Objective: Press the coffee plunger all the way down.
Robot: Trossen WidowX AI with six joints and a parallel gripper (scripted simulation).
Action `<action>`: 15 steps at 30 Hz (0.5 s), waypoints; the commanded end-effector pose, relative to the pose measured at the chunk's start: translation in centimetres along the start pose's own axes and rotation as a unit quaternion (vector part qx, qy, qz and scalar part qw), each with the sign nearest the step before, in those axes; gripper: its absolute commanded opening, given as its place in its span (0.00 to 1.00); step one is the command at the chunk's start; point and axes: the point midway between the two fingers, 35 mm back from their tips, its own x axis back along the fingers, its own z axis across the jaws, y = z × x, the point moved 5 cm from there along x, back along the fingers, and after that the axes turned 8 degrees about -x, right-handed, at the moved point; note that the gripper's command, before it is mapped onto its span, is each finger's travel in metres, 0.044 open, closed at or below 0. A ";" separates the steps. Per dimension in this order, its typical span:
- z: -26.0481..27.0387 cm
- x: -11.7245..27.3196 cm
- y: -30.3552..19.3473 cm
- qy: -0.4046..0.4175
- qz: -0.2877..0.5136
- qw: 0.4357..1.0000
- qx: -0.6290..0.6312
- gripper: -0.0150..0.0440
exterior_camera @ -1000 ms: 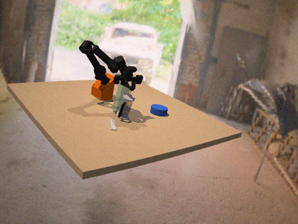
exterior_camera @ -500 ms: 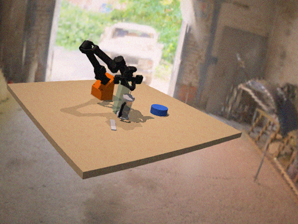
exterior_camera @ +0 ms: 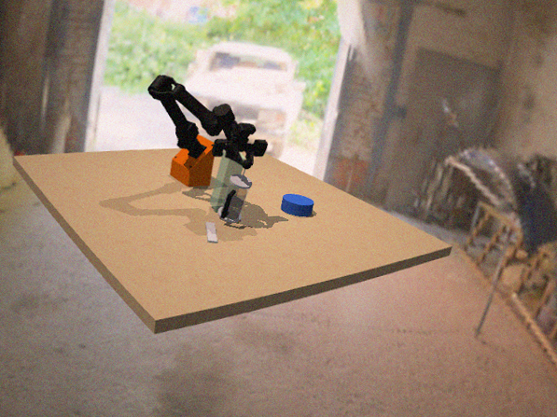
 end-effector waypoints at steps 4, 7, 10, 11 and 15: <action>0.0 0.0 0.1 -0.001 0.004 1.000 0.001 0.47; 0.2 -0.1 0.6 -0.004 0.018 1.000 0.006 0.47; 0.4 -0.3 1.3 -0.010 0.036 0.999 0.013 0.47; 0.5 -0.3 1.5 -0.011 0.040 0.999 0.015 0.47; 0.8 -0.4 1.9 -0.013 0.046 0.999 0.018 0.47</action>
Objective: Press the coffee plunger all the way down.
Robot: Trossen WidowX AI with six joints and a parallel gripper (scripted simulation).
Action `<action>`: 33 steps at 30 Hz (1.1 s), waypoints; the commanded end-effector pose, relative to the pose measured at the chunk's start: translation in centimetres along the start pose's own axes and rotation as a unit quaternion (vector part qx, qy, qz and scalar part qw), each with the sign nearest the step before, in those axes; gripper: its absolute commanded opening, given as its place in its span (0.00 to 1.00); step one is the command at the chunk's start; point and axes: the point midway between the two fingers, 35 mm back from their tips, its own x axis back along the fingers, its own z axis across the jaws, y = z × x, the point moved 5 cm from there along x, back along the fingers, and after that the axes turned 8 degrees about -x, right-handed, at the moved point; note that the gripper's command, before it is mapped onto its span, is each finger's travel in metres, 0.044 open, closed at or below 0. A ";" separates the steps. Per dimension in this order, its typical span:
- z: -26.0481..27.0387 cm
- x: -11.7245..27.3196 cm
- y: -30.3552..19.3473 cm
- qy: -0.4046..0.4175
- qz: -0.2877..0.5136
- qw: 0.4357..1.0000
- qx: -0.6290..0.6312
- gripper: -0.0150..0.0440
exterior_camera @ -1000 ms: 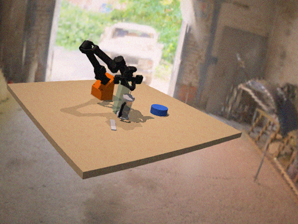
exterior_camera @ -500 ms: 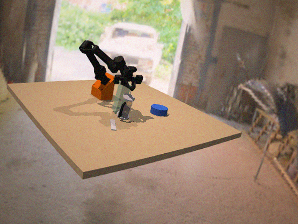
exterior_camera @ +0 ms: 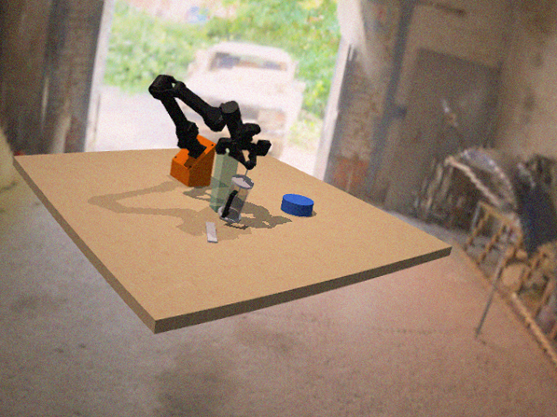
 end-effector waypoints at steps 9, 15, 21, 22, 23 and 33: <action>0.4 -0.2 0.8 -0.004 0.004 1.000 0.001 0.47; 0.5 -0.2 0.8 -0.004 0.004 1.000 0.001 0.47; 0.5 -0.3 0.9 -0.004 0.004 1.000 0.001 0.47; 0.5 -0.3 0.9 -0.004 0.004 1.000 0.001 0.47; 0.5 -0.3 0.9 -0.004 0.004 1.000 0.001 0.47; 0.3 -0.7 -0.6 -0.006 0.009 1.000 0.005 0.47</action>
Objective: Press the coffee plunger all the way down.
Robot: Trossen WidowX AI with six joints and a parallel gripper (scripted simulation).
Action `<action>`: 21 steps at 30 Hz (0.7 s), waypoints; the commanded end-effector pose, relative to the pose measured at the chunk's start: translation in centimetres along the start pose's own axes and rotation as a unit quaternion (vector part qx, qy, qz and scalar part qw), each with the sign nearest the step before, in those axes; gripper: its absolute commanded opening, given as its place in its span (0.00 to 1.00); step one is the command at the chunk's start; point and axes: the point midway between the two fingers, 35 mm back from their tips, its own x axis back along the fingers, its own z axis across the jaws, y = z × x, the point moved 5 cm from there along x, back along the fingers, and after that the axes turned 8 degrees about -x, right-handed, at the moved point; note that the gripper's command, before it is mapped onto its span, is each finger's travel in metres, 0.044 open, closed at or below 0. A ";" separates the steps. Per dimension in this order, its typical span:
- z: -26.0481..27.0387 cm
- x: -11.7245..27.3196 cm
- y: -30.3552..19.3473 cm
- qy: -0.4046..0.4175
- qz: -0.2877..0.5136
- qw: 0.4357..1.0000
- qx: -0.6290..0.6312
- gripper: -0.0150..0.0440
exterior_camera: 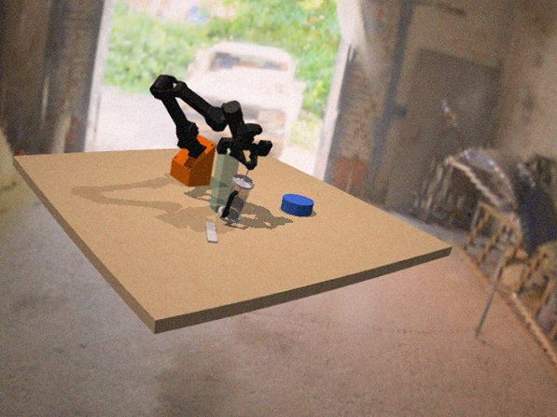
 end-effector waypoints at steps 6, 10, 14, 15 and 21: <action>-0.3 -0.6 -1.7 0.002 0.002 1.000 0.002 0.47; -0.5 -0.8 -2.3 0.003 0.001 1.000 0.001 0.47; -0.7 -1.0 -3.0 0.003 -0.001 1.000 0.001 0.47; -0.7 -1.0 -3.1 0.003 -0.001 1.000 0.001 0.47; -1.0 -1.3 -3.6 0.004 -0.002 1.000 0.000 0.47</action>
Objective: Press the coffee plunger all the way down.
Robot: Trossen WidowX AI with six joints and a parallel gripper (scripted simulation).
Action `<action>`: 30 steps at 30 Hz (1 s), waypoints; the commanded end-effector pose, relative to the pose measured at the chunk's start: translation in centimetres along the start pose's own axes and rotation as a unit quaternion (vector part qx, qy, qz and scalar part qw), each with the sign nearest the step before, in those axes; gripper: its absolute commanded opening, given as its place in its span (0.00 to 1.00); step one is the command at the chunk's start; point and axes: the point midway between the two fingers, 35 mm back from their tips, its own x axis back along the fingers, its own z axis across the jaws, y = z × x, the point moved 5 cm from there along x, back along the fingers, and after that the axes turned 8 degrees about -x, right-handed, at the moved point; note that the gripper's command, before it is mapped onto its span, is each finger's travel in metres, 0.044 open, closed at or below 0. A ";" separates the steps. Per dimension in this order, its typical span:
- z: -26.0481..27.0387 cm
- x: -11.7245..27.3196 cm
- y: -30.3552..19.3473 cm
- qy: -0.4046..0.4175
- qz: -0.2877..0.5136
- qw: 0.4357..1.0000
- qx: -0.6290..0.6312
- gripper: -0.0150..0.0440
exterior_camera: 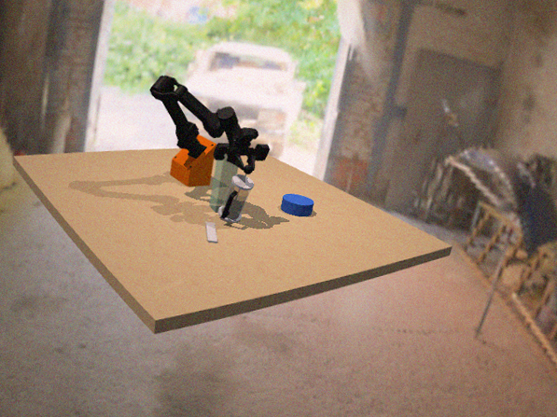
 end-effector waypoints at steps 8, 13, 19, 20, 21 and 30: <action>-0.3 -0.6 -1.7 -0.005 0.023 1.000 0.014 0.47; -0.3 -0.7 -1.6 -0.005 0.023 1.000 0.014 0.47; -0.3 -0.7 -1.6 -0.005 0.022 1.000 0.014 0.47; -0.2 -0.7 -1.6 -0.005 0.022 1.000 0.014 0.47; -0.2 -0.7 -1.6 -0.005 0.022 1.000 0.014 0.47; -0.1 -0.8 -1.5 -0.005 0.022 1.000 0.014 0.47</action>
